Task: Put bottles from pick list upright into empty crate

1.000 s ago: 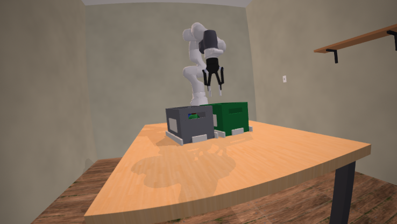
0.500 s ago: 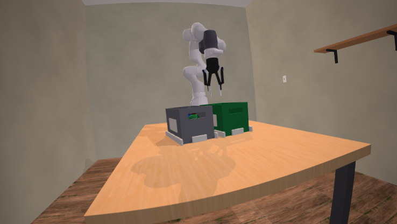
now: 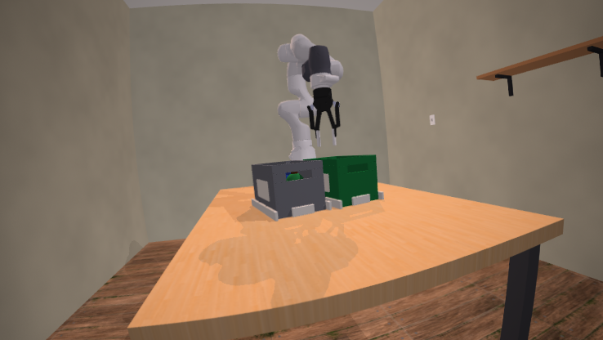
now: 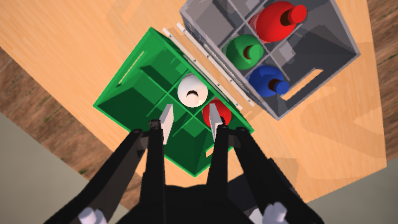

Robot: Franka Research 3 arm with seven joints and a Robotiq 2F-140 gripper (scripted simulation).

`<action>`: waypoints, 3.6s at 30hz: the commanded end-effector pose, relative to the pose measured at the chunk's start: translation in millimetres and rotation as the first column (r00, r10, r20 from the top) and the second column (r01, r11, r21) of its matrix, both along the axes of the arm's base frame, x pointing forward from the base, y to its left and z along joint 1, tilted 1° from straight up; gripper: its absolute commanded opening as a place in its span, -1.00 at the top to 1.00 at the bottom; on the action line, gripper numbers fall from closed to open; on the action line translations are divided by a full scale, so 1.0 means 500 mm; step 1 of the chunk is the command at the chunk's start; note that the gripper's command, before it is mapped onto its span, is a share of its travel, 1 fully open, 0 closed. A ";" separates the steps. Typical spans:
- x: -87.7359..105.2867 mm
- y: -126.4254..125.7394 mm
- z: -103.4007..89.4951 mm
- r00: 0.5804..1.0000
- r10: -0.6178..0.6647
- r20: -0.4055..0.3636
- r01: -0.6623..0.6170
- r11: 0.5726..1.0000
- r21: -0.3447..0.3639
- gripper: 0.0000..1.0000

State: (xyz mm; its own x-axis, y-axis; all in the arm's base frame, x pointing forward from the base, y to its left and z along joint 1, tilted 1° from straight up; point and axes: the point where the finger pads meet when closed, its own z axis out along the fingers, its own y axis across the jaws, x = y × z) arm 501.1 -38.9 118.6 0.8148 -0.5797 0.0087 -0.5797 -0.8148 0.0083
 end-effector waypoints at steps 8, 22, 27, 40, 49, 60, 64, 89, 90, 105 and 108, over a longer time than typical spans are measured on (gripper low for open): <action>-0.015 0.031 0.010 1.000 0.006 -0.002 -0.006 1.000 0.002 0.24; -0.041 0.142 0.047 1.000 0.006 -0.002 -0.006 1.000 0.002 0.24; -0.052 0.188 0.063 1.000 0.006 -0.002 -0.006 1.000 0.002 0.24; -0.076 0.290 0.097 1.000 0.006 -0.002 -0.006 1.000 0.002 0.24; -0.094 0.364 0.122 1.000 0.006 -0.002 -0.006 1.000 0.002 0.24; -0.116 0.456 0.153 1.000 0.006 -0.002 -0.006 1.000 0.002 0.24; -0.125 0.493 0.166 1.000 0.006 -0.002 -0.006 1.000 0.002 0.24; -0.171 0.688 0.231 1.000 0.006 -0.002 -0.006 1.000 0.002 0.24; -0.173 0.697 0.234 1.000 0.006 -0.002 -0.006 1.000 0.002 0.24; -0.179 0.724 0.243 1.000 0.006 -0.002 -0.006 1.000 0.002 0.24; -0.179 0.724 0.243 1.000 0.006 -0.002 -0.006 1.000 0.002 0.24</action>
